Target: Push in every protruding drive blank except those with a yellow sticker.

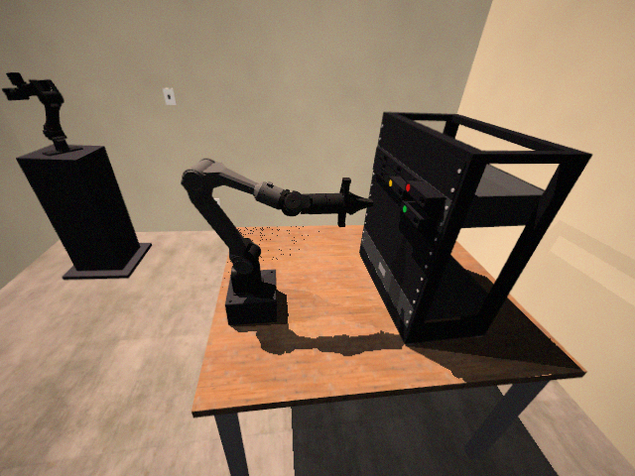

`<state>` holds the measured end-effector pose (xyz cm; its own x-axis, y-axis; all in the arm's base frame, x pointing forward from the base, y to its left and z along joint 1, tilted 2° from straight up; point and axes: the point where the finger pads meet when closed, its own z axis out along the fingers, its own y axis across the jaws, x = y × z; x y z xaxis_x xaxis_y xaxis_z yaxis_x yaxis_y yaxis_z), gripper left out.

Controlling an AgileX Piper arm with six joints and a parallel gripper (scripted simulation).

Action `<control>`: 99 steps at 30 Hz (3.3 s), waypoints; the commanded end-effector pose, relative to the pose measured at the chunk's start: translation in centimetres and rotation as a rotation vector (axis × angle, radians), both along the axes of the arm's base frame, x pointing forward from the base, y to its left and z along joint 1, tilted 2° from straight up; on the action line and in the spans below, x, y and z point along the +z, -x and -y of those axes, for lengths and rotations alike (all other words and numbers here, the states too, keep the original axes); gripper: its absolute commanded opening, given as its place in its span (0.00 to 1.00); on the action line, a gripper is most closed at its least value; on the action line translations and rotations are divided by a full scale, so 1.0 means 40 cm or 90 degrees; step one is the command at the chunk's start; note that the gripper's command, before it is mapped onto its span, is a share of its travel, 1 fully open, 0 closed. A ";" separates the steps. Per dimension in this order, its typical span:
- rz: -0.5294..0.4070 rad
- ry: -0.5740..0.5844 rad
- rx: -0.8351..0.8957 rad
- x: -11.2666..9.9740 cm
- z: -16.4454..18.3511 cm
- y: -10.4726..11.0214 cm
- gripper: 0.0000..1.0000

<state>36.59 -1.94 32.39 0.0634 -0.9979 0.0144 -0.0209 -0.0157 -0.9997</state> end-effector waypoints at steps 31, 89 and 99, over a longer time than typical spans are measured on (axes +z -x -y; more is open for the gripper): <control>-0.001 0.000 0.005 0.021 0.215 -0.064 0.00; -0.001 0.000 0.005 0.018 0.204 -0.201 0.00; -0.001 0.000 0.005 0.018 0.203 -0.211 0.00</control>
